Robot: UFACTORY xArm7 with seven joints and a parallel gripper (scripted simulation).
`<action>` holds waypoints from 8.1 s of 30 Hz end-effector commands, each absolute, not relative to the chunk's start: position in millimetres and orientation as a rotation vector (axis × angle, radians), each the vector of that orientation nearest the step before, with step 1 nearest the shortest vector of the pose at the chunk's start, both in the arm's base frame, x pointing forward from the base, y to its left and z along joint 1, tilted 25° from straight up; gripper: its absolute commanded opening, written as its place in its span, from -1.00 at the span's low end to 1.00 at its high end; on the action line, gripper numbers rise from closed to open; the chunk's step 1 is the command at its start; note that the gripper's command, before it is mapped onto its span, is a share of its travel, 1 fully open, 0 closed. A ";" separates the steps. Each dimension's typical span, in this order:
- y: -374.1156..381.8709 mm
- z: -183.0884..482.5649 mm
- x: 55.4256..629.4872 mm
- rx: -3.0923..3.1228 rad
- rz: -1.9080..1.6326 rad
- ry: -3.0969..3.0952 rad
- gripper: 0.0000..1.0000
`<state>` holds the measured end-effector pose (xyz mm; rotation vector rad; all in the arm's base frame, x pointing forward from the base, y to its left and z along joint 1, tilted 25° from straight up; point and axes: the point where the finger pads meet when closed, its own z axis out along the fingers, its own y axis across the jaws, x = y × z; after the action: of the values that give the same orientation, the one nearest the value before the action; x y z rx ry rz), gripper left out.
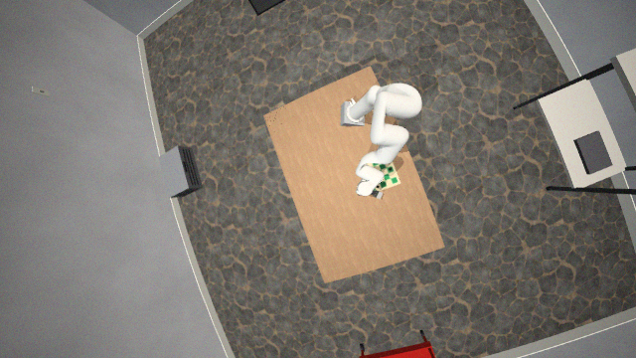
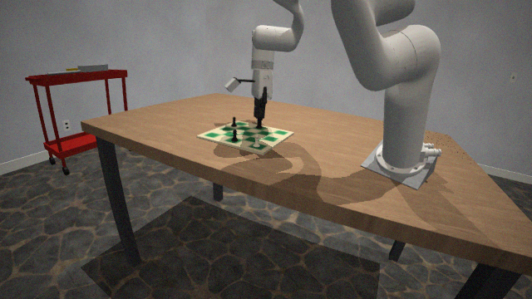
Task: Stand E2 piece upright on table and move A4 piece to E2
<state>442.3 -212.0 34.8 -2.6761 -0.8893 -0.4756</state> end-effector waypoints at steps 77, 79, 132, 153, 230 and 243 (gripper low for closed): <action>-213.9 34.0 443.6 -2.680 -0.479 -0.889 -1.00; -213.7 33.6 443.7 -2.680 -0.479 -0.889 -1.00; -213.1 32.1 444.0 -2.680 -0.479 -0.889 -0.66; -213.2 32.4 444.0 -2.680 -0.479 -0.889 -0.16; -236.3 115.3 429.9 -2.479 -0.558 -1.479 1.00; -221.1 119.0 439.5 -2.117 -0.606 -2.084 1.00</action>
<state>434.5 -226.4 115.7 -2.3161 -1.7876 -0.5521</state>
